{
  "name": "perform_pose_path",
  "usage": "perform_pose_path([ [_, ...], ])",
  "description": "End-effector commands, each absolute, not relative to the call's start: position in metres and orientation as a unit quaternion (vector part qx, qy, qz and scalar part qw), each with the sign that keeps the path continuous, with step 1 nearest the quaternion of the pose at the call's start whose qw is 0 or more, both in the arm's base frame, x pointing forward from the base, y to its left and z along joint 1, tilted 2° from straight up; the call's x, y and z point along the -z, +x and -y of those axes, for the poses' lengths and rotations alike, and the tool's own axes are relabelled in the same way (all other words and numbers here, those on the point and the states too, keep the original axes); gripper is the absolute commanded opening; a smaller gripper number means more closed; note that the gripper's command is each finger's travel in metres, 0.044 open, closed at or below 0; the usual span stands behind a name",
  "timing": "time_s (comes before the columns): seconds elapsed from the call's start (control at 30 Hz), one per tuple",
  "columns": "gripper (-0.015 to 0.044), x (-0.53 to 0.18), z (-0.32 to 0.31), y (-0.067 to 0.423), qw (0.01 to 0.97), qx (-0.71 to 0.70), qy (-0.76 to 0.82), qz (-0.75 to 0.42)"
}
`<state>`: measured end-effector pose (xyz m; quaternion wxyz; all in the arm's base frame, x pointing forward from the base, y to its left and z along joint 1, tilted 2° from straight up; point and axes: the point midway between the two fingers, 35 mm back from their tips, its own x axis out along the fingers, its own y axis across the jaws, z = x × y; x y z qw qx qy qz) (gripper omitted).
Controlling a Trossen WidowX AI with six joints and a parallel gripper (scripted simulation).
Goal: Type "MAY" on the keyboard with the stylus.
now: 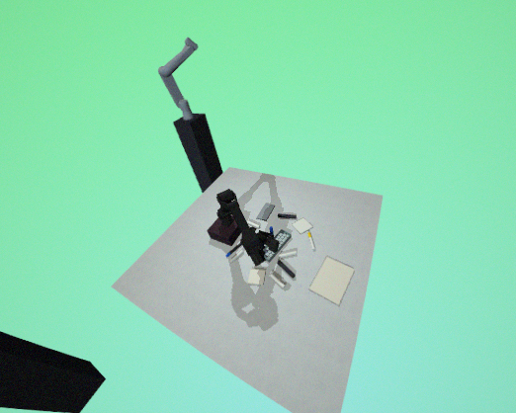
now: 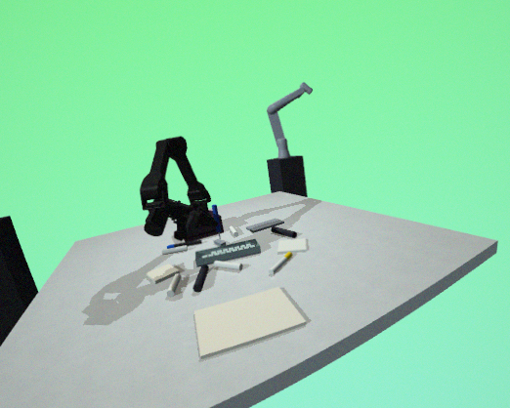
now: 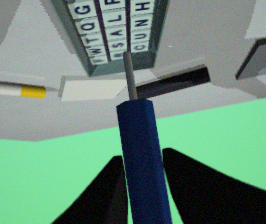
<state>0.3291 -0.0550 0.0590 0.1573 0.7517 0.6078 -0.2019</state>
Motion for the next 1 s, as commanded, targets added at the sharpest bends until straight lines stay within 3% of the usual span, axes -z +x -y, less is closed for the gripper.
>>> perform_pose_path([
  [0.0, 0.0, -0.05, 0.056, 0.33, 0.158, 0.196, 0.754, -0.606],
  [0.8, 0.0, -0.027, 0.055, 0.329, 0.158, 0.196, 0.754, -0.606],
  [0.9, 0.0079, -0.027, 0.056, 0.331, 0.158, 0.196, 0.754, -0.606],
  [0.97, 0.0081, -0.026, 0.056, 0.333, 0.158, 0.196, 0.754, -0.606],
])
